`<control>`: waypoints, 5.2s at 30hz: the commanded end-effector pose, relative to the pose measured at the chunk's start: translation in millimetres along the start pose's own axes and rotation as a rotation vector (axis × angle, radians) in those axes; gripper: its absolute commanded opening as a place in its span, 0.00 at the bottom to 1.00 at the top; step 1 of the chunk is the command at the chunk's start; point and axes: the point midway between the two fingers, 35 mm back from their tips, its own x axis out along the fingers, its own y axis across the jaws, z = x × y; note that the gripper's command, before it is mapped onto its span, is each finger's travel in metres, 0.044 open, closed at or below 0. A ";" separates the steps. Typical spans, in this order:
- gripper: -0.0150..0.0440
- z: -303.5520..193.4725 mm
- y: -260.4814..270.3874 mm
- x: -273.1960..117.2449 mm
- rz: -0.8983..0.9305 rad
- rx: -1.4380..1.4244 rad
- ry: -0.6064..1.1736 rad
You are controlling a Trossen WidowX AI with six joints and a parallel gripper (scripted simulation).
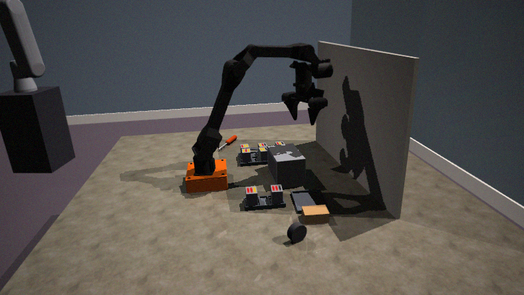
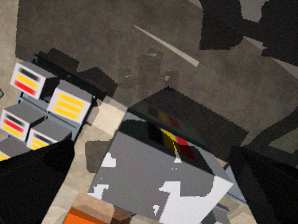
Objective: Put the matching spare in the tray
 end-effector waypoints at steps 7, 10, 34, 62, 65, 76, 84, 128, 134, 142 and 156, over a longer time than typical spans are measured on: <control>1.00 16.8 152.5 41.6 0.023 -1.017 -0.004; 1.00 15.3 164.4 44.8 0.024 -1.099 -0.005; 0.76 19.6 167.7 86.3 0.024 -1.099 -0.006; 0.76 21.4 169.0 131.7 0.024 -1.099 -0.006; 0.76 21.2 169.1 136.6 0.024 -1.099 -0.006; 0.76 19.8 169.3 154.5 0.024 -1.099 -0.005; 0.76 18.5 169.4 164.8 0.024 -1.099 -0.005; 0.25 21.0 168.2 102.7 0.023 -1.097 -0.006; 0.25 19.4 167.6 84.7 0.024 -1.099 -0.006; 0.25 21.4 166.8 65.4 0.023 -1.095 -0.009; 0.25 15.5 163.6 11.8 0.024 -1.099 -0.005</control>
